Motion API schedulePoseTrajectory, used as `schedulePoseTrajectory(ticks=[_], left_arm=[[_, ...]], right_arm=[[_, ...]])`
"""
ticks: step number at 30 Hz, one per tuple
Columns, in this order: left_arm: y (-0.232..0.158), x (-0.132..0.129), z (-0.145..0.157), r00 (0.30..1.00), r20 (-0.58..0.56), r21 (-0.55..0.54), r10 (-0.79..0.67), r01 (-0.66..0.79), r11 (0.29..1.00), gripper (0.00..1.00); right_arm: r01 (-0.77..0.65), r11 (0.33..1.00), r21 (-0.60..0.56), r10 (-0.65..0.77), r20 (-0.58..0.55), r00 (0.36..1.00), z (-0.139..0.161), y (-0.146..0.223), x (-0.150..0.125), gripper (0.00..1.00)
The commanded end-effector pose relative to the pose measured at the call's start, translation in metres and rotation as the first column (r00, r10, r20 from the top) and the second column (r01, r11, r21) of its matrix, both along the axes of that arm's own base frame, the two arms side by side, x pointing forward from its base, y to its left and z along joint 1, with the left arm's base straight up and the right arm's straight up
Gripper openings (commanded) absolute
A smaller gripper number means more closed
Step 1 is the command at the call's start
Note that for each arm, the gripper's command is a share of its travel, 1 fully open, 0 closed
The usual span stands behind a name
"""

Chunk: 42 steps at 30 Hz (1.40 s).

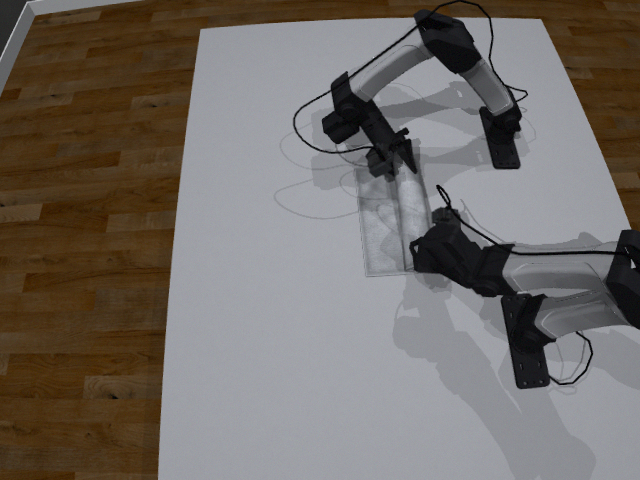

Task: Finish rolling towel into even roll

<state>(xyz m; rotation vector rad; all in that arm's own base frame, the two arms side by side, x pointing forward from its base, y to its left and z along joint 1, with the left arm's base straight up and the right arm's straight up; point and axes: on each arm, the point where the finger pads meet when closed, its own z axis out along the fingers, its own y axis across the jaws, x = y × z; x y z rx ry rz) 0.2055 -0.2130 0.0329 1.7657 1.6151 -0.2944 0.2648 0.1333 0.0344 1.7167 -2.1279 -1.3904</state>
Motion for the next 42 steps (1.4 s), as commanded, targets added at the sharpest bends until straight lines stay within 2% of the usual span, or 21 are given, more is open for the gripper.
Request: schedulePoseTrajectory(ticks=[1,13,20,30,32,37,42], left_arm=[[-0.003,0.001,0.001,1.000,-0.004,0.000,0.003,-0.003,1.000,0.35],[-0.003,0.001,0.001,1.000,-0.004,0.000,0.003,-0.003,1.000,0.35],[-0.003,0.001,0.001,0.999,-0.032,0.000,0.003,-0.003,1.000,0.35],[-0.003,0.001,0.003,0.976,-0.216,0.000,0.003,-0.003,1.000,0.35],[-0.003,0.001,0.003,0.976,-0.216,0.000,0.003,-0.003,1.000,0.35],[-0.003,0.001,0.005,0.937,-0.348,0.000,0.003,-0.003,1.000,0.35],[-0.003,0.001,0.006,0.873,-0.487,0.000,0.003,-0.003,1.000,0.35]], right_arm=[[-0.015,1.000,0.006,0.015,-0.013,1.000,-0.001,0.003,-0.001,0.46],[-0.015,1.000,0.006,0.015,-0.013,1.000,0.010,0.003,-0.001,0.85],[-0.015,1.000,0.006,0.015,-0.013,1.000,0.017,-0.005,0.006,0.85],[-0.015,1.000,0.006,0.015,-0.013,1.000,0.047,-0.035,0.036,0.85],[-0.015,1.000,0.006,0.015,-0.013,1.000,0.047,-0.035,0.036,0.85],[-0.015,1.000,0.007,0.015,-0.001,1.000,0.050,-0.037,0.038,0.86],[-0.010,1.000,0.014,0.009,0.114,0.993,0.051,-0.033,0.034,0.88]])
